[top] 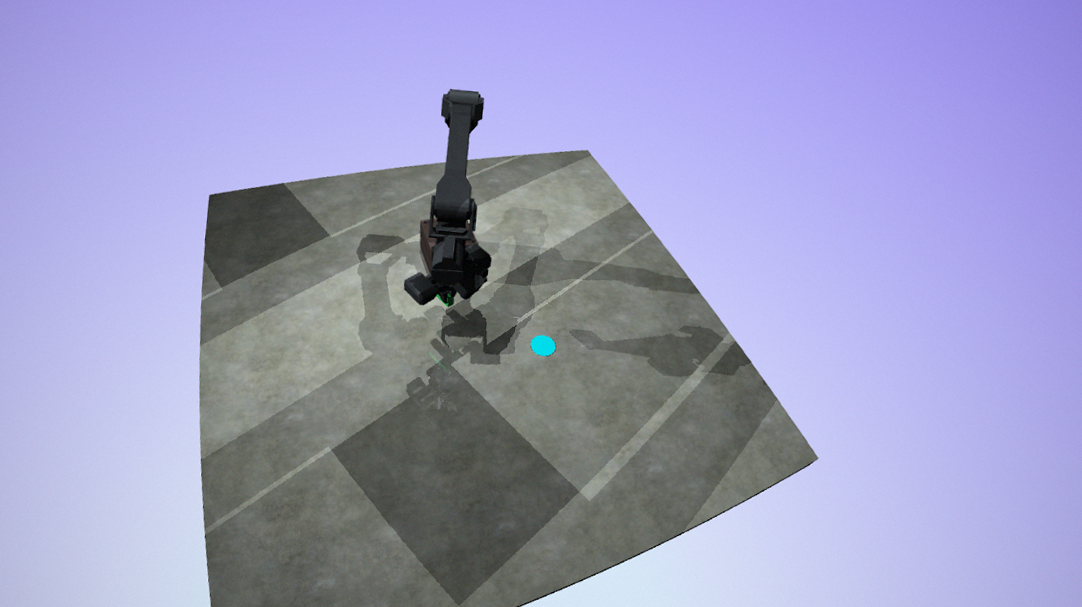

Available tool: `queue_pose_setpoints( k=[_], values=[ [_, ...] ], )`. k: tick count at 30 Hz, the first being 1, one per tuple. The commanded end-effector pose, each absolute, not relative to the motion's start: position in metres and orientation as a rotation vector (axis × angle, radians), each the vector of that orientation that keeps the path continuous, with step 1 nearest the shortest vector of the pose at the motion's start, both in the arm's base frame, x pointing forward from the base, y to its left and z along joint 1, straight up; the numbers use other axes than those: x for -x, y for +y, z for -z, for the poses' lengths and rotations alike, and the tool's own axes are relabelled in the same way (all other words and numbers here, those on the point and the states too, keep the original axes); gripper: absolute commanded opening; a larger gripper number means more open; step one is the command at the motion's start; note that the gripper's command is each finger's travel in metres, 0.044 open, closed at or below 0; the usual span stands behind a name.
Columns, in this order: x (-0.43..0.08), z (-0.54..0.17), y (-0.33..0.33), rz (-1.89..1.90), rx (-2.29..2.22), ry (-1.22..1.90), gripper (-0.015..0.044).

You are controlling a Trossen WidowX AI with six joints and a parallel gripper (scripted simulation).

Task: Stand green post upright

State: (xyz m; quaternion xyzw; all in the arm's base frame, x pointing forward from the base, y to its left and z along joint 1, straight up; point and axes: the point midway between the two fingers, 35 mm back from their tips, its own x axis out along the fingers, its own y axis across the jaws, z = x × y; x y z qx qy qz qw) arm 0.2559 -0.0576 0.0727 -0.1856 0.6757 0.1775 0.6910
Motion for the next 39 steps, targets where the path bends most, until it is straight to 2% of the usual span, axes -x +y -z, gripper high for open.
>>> queue_pose_setpoints(
  k=[1, 39],
  values=[
    [-0.263, -0.075, -0.05, -0.428, 0.449, 1.507, 0.0023],
    [-0.312, -0.088, 0.045, -0.713, 0.73, 1.423, 0.0023]
  ],
)
